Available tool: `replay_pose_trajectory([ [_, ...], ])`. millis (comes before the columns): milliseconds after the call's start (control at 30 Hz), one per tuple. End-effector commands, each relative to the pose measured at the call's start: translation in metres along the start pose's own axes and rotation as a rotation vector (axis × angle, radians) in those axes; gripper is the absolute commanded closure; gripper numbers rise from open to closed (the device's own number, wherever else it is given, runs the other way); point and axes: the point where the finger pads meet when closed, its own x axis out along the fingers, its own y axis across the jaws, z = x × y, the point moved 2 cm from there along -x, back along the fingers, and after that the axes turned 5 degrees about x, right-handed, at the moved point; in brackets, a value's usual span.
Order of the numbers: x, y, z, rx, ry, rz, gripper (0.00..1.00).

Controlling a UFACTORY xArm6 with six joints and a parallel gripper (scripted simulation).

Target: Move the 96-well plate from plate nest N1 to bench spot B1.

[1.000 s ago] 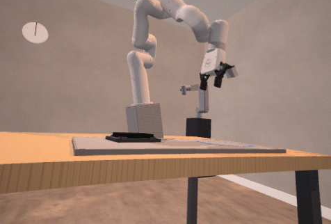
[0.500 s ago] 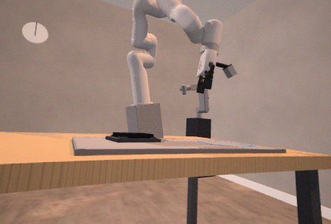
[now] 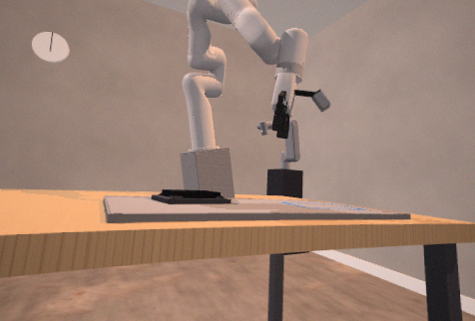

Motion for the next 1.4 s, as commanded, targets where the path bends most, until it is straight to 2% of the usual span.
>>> replay_pose_trajectory([
  [0, 0.007, 0.014, 0.009, 0.157, 0.011, 0.005, 0.00],
  [633, 0.035, 0.049, 0.047, 0.652, 0.021, -0.018, 0.00],
  [700, 0.035, 0.049, 0.047, 0.652, 0.021, -0.018, 0.00],
  [1033, 0.052, 0.068, 0.074, 0.972, 0.025, -0.036, 0.00],
  [1267, 0.057, 0.073, 0.083, 1.087, 0.025, -0.043, 0.00],
  [1367, 0.064, 0.080, 0.095, 1.186, 0.025, -0.050, 0.00],
])
